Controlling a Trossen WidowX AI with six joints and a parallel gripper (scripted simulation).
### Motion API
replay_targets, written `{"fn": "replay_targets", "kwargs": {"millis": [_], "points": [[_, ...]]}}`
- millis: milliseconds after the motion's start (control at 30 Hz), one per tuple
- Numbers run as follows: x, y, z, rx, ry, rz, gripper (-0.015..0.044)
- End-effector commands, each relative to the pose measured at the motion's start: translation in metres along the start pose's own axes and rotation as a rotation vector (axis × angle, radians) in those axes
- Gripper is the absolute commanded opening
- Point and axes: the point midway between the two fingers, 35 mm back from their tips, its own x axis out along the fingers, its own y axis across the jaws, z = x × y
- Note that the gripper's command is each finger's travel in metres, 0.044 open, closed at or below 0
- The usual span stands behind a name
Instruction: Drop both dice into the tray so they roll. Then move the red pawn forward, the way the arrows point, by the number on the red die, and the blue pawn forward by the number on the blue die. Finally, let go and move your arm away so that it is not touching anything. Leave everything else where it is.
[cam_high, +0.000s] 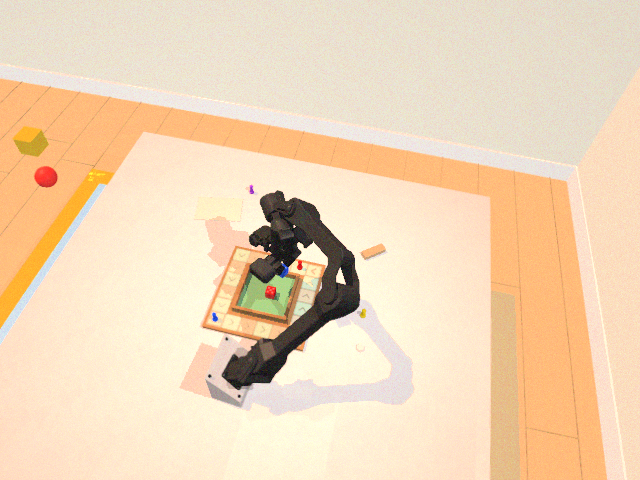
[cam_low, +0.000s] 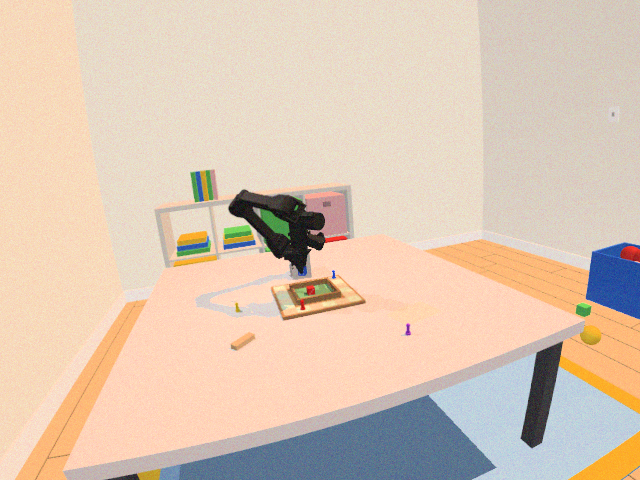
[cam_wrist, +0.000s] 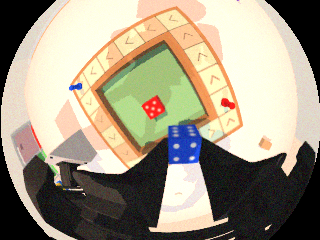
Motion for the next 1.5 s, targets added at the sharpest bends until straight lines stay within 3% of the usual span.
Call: {"fn": "replay_targets", "kwargs": {"millis": [0, 333, 567, 1033, 1467], "points": [[0.004, 0.005, 0.021, -0.139, -0.002, 0.002, 0.0000], [0.020, 0.024, 0.067, -0.475, 0.007, 0.006, 0.0000], [0.022, 0.027, 0.070, -0.497, -0.010, 0.021, 0.0000], [0.034, 0.036, 0.068, -0.480, -0.433, 0.222, 0.0000], [0.034, 0.035, 0.068, -0.464, -0.822, 0.217, 0.0000]]}}
